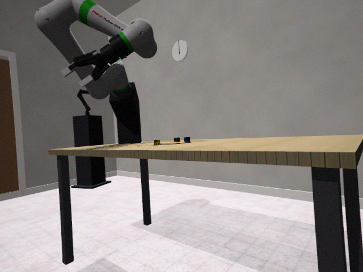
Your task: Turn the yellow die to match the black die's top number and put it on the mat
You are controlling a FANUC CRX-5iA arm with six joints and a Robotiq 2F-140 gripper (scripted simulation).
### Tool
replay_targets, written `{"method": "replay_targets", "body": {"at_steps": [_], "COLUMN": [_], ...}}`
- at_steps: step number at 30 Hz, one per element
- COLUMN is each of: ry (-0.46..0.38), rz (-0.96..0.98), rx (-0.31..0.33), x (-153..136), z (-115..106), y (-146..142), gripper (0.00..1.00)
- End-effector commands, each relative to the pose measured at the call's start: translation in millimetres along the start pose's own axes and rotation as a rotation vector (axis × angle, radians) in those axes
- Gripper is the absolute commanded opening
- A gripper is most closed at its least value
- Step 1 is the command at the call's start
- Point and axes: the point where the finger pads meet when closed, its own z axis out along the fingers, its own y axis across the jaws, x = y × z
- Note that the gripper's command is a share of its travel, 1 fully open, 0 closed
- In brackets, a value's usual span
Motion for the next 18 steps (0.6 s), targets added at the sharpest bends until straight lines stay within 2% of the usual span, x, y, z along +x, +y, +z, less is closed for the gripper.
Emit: {"method": "replay_targets", "body": {"at_steps": [1, 2, 3, 4, 6, 7, 9, 10, 11, 12, 15, 16, 18], "ry": [0.150, 0.150, 0.232, 0.264, 0.288, 0.365, 0.365, 0.424, 0.424, 0.516, 0.552, 0.639, 0.667], "rz": [-0.001, -0.001, -0.006, -0.008, -0.010, -0.016, -0.016, -0.022, -0.022, -0.033, -0.039, -0.053, -0.058], "rx": [-0.051, -0.051, -0.066, -0.071, -0.074, -0.081, -0.081, -0.084, -0.084, -0.084, -0.082, -0.075, -0.071], "x": [60.7, 60.7, 90.7, 101.9, 110.5, 136.4, 136.4, 155.5, 155.5, 181.8, 193.8, 213.9, 224.2], "z": [-9.2, -9.2, -20.1, -24.8, -28.7, -41.5, -41.5, -52.4, -52.4, -70.0, -78.4, -95.8, -104.5], "y": [-16.0, -16.0, -29.5, -35.2, -39.9, -55.6, -55.6, -69.0, -69.0, -90.9, -101.7, -124.4, -136.2], "gripper": [1.00, 1.00, 1.00, 1.00, 1.00, 1.00, 1.00, 1.00, 1.00, 1.00, 1.00, 1.00, 1.00]}}
